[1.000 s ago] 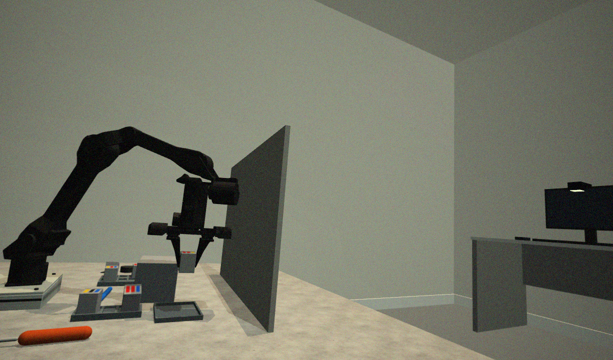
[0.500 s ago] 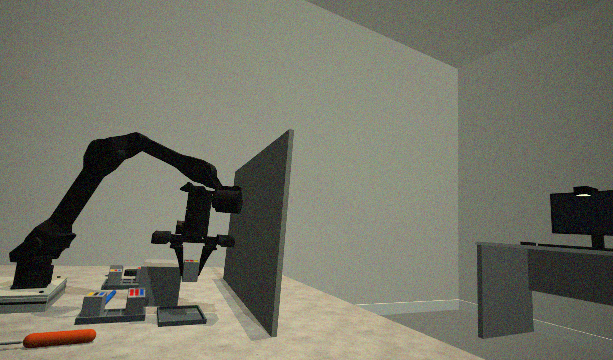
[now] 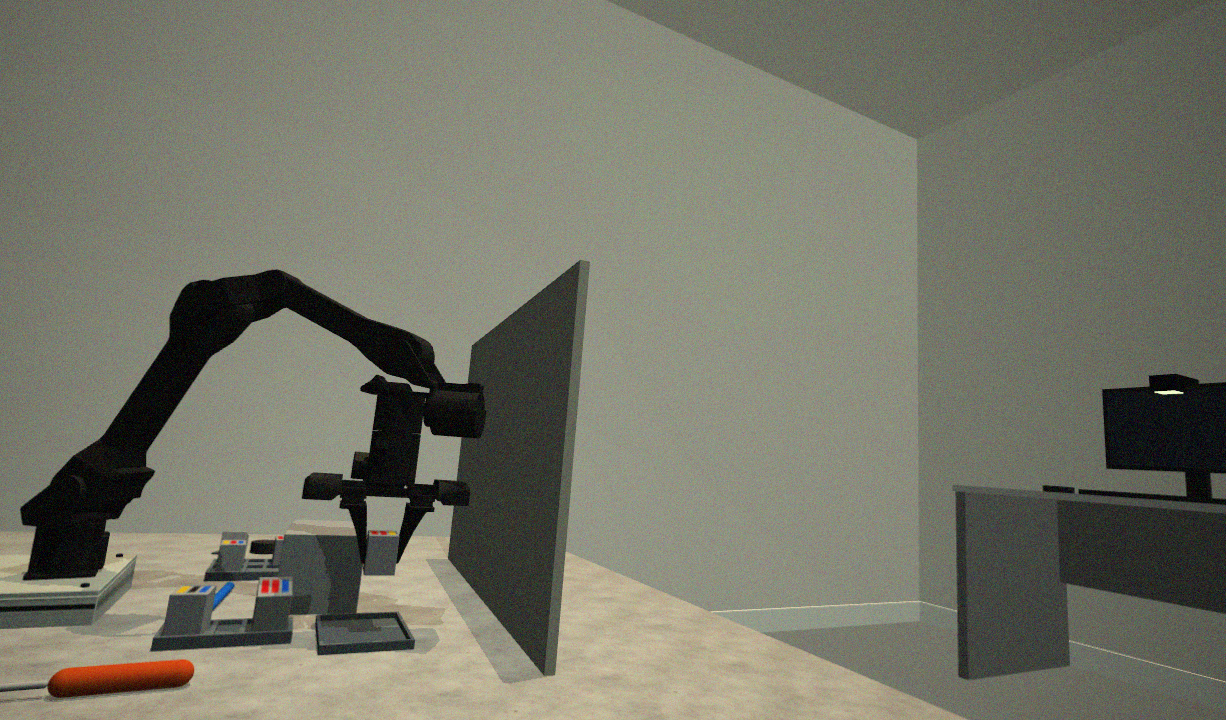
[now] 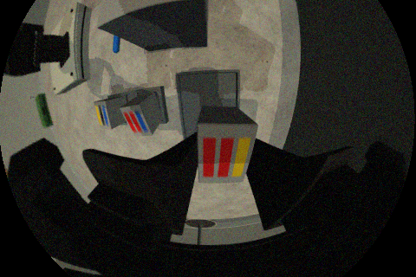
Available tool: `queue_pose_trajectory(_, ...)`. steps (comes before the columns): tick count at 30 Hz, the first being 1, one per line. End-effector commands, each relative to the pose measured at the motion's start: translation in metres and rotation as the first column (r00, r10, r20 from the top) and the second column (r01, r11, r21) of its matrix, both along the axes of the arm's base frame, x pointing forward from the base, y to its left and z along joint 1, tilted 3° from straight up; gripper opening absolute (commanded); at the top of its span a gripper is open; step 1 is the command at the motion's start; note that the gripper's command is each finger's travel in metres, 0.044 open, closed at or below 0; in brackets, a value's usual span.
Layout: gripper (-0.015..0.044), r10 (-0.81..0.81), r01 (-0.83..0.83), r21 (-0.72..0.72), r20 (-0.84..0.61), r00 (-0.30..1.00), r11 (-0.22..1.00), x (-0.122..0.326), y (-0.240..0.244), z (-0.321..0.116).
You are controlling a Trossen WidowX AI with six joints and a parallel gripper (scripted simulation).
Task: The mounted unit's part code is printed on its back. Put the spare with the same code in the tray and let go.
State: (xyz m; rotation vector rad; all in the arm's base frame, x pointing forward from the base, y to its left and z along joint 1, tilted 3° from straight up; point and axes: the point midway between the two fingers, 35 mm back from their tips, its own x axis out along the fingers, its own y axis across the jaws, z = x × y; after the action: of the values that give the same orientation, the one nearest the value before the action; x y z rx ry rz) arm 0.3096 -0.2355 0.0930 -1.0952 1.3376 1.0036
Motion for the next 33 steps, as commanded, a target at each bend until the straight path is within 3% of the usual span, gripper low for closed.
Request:
queue_pose_trajectory(1, 0.0000, 0.004, -0.004, -0.001, 0.000, 1.000, 1.000, 0.000, 0.000, -0.003)
queue_pose_trajectory(33, 0.0000, 0.004, -0.004, -0.001, 0.000, 1.000, 1.000, -0.002, 0.000, -0.028)
